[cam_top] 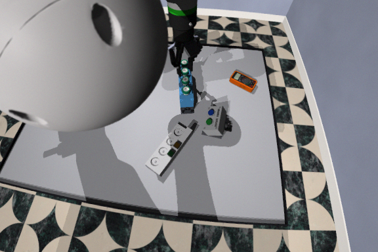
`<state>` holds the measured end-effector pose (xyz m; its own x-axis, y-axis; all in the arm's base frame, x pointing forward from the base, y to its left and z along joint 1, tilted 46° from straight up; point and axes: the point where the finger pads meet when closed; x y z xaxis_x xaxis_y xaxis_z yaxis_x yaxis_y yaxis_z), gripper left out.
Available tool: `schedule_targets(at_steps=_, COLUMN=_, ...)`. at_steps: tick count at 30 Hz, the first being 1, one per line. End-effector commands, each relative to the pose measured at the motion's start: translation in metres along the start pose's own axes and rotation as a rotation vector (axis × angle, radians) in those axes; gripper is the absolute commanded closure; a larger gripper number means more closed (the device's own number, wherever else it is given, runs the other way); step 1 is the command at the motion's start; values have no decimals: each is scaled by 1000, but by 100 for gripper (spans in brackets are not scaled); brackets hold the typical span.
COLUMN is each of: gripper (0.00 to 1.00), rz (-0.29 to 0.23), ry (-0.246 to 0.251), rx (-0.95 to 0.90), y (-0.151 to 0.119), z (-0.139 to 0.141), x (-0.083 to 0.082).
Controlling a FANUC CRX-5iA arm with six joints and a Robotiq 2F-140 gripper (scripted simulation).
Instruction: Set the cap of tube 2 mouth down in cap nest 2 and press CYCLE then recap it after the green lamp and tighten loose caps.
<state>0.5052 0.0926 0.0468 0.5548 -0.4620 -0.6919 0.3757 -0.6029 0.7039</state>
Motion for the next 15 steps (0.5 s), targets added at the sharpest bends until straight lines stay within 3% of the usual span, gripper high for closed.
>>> schedule_targets(at_steps=1, gripper=59, rz=1, ry=2, rx=141, y=0, z=-1, x=0)
schedule_targets(at_steps=3, gripper=59, rz=0, ry=2, rx=308, y=0, z=-1, x=0)
schedule_targets(at_steps=15, gripper=59, rz=-2, ry=0, rx=844, y=0, z=-1, x=0)
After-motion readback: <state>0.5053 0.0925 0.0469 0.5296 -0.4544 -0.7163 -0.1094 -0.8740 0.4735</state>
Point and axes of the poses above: the point where the finger pads meet when closed, its own x axis out along the fingers, its own z axis across the jaws, y = z × x, and after that the axes turned 2 degrees about x, right-handed
